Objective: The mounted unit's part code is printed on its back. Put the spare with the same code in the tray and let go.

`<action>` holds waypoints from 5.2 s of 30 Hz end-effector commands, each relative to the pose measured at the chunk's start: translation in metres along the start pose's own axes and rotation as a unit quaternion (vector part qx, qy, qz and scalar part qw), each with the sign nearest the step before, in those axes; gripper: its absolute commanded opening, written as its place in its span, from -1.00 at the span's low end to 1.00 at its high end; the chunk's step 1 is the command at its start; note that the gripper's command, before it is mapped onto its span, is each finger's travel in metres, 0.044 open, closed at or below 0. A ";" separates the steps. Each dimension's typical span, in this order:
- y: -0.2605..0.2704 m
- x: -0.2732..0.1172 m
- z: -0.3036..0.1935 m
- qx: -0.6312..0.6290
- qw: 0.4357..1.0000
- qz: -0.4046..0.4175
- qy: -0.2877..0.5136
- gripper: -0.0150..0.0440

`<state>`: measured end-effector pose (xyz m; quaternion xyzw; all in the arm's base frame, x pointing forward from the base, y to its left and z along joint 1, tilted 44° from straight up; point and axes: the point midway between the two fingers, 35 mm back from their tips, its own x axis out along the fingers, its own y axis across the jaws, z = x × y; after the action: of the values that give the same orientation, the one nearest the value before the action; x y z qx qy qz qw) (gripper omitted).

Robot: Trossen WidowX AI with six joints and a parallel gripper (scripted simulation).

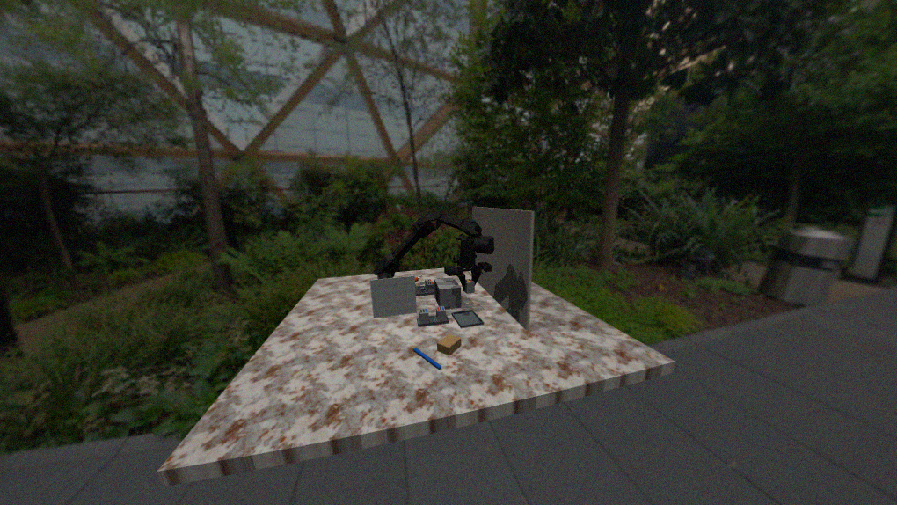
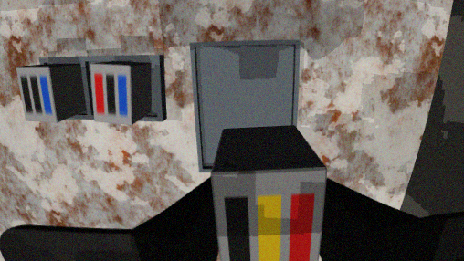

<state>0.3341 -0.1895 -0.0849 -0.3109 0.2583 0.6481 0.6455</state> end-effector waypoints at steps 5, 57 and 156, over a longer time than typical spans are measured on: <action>-0.001 0.008 0.000 0.003 1.000 -0.001 -0.001 -0.49; -0.002 0.057 0.000 0.002 1.000 -0.002 -0.002 -0.49; 0.003 0.005 0.000 0.005 1.000 -0.014 0.004 1.00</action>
<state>0.3312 -0.1889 -0.0858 -0.3162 0.2597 0.6350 0.6553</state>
